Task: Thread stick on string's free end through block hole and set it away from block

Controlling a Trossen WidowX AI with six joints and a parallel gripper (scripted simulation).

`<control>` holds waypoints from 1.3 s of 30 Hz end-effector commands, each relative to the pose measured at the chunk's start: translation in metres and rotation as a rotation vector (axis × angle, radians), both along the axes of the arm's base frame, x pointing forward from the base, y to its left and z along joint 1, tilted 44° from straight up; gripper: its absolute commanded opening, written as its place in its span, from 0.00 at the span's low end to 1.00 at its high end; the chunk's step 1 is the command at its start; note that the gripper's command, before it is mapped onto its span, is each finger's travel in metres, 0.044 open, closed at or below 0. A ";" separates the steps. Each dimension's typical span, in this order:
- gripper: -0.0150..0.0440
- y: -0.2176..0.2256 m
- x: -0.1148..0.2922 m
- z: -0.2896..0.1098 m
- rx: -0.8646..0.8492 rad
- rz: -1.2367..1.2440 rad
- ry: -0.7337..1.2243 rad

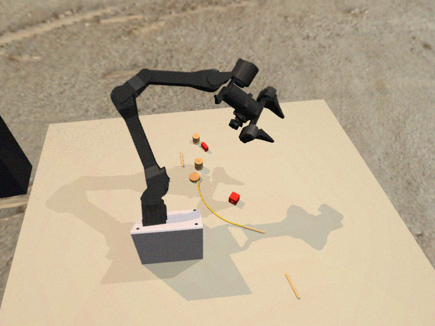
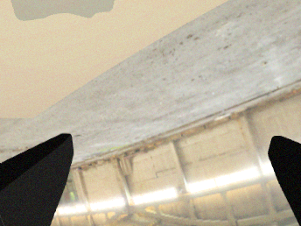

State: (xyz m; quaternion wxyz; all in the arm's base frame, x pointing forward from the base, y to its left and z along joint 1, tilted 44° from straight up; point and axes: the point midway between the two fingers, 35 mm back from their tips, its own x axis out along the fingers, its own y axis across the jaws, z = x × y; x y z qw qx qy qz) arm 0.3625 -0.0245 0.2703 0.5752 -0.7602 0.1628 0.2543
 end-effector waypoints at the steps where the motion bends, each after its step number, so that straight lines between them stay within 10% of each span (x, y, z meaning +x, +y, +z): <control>1: 1.00 0.034 -0.001 -0.068 0.147 0.135 0.199; 12: 1.00 0.115 -0.065 -0.200 0.606 0.362 0.725; 31: 1.00 0.118 -0.069 -0.205 0.626 0.369 0.749; 39: 0.66 0.118 -0.069 -0.205 0.626 0.369 0.749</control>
